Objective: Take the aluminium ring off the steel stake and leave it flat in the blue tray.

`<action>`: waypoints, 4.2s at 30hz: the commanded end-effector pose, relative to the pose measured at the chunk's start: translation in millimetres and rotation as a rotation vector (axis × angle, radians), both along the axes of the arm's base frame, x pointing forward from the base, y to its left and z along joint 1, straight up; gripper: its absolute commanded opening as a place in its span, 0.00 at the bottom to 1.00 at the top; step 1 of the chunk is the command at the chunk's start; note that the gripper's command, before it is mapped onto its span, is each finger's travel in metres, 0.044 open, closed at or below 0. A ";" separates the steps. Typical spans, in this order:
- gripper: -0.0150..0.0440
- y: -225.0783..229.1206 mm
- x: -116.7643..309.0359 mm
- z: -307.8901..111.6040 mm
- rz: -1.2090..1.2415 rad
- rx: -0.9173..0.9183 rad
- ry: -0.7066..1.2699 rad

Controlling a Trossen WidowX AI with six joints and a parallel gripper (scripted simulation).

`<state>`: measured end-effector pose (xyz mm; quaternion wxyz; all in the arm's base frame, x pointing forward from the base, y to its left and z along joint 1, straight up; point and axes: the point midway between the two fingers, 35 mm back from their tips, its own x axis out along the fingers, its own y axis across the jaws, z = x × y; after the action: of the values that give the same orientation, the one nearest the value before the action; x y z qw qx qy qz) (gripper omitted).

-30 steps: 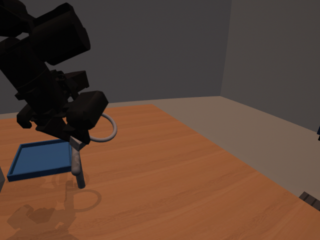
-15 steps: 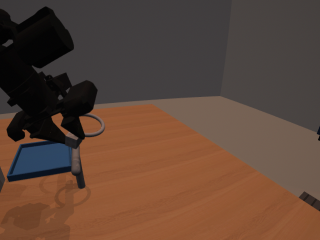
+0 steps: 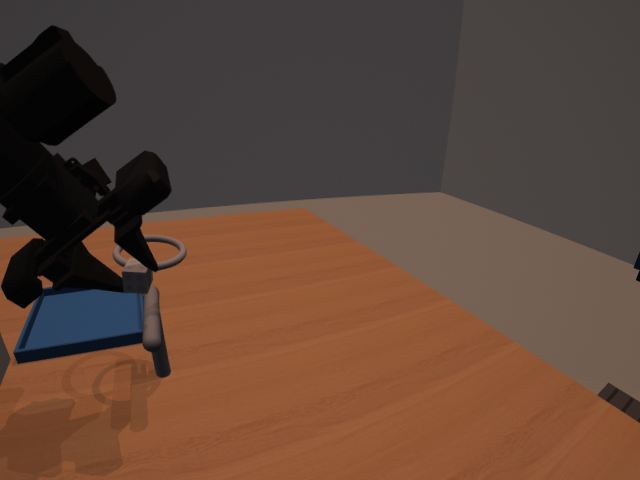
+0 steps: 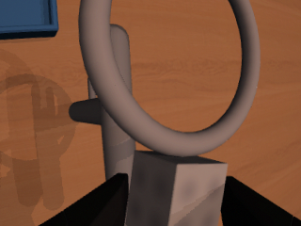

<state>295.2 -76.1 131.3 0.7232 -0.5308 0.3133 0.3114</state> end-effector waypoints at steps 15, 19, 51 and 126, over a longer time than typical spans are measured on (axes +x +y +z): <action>0.25 9.2 -4.3 -0.2 0.099 -0.080 -0.050; 0.25 13.7 -4.4 -4.2 0.042 -0.044 0.000; 0.25 48.3 -15.3 -27.1 -0.495 0.076 0.336; 0.25 214.9 -70.1 -65.8 -1.348 -0.063 0.067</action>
<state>243.3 112.0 84.3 0.7373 -0.2274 0.6054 -0.1954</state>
